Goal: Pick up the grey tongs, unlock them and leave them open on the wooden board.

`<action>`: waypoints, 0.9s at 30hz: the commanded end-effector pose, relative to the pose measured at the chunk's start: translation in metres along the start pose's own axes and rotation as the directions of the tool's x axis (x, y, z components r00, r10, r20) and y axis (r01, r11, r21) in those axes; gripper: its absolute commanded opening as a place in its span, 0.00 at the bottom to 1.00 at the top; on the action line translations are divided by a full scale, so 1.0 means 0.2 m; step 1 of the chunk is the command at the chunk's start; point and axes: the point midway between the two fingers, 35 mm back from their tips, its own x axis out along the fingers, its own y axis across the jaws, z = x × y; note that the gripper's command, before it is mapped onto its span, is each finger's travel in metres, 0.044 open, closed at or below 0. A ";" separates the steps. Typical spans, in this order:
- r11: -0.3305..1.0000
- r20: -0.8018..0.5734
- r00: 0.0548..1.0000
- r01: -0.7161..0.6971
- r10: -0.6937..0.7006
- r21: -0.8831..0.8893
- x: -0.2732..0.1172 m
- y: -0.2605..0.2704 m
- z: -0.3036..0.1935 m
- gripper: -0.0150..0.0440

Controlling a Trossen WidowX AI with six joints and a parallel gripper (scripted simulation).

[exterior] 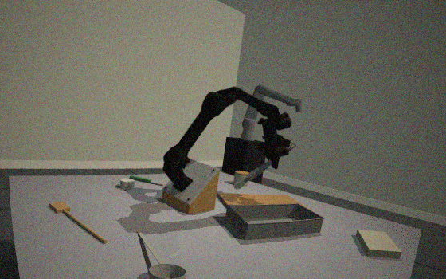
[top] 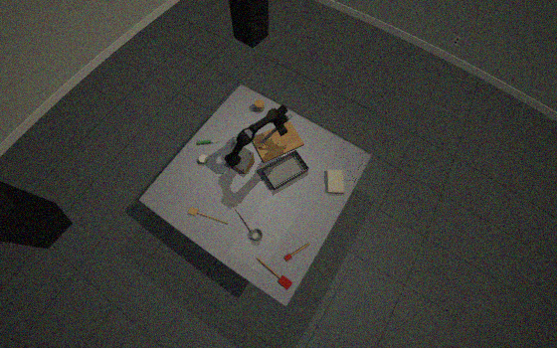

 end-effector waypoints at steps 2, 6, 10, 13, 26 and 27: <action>1.000 0.082 0.997 0.002 -0.002 -0.010 -0.02 0.01 0.02 0.00; 1.000 0.141 0.990 0.002 0.000 -0.012 -0.04 0.01 0.03 0.00; 1.000 0.199 0.980 0.003 0.000 -0.014 -0.05 0.01 0.03 0.00; 1.000 0.243 0.970 0.003 0.001 -0.015 -0.06 0.02 0.03 0.00; 1.000 0.424 0.906 0.008 0.000 -0.018 -0.13 0.02 0.02 0.00; 1.000 0.437 0.899 0.009 0.000 -0.017 -0.14 0.02 0.02 0.00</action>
